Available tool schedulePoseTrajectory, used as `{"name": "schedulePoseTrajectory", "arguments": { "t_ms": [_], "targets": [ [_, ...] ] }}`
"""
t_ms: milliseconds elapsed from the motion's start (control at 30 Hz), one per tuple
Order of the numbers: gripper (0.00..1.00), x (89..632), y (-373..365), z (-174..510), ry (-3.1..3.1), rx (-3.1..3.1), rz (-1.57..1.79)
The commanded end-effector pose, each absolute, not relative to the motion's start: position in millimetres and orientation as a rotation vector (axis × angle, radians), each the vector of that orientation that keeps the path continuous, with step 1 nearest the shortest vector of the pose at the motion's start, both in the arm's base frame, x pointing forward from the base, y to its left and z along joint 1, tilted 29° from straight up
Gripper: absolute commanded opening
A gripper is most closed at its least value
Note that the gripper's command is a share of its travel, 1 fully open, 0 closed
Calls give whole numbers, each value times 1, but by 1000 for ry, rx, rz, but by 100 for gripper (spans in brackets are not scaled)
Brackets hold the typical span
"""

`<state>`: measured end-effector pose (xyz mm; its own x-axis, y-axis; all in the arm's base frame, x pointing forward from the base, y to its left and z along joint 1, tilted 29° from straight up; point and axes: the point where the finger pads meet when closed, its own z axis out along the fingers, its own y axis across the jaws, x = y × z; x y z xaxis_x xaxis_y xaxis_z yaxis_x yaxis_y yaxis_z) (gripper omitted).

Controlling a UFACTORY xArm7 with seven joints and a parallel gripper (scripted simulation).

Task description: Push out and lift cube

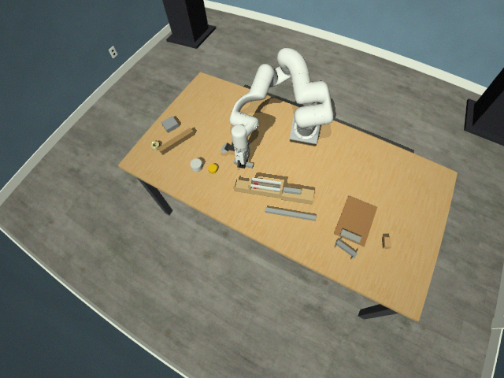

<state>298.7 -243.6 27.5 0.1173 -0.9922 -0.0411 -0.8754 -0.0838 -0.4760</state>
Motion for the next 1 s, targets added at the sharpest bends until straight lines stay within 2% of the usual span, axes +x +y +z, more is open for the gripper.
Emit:
{"name": "schedulePoseTrajectory", "arguments": {
  "t_ms": [0, 233, 267, 967],
  "targets": [
    [38, 299, -245, 28, 1814, -2019, -419],
    [38, 299, -245, 28, 1814, -2019, -419],
    [0, 299, -245, 28, 1814, -2019, -419],
    [0, 299, -245, 28, 1814, -2019, -419]
  ]
}}
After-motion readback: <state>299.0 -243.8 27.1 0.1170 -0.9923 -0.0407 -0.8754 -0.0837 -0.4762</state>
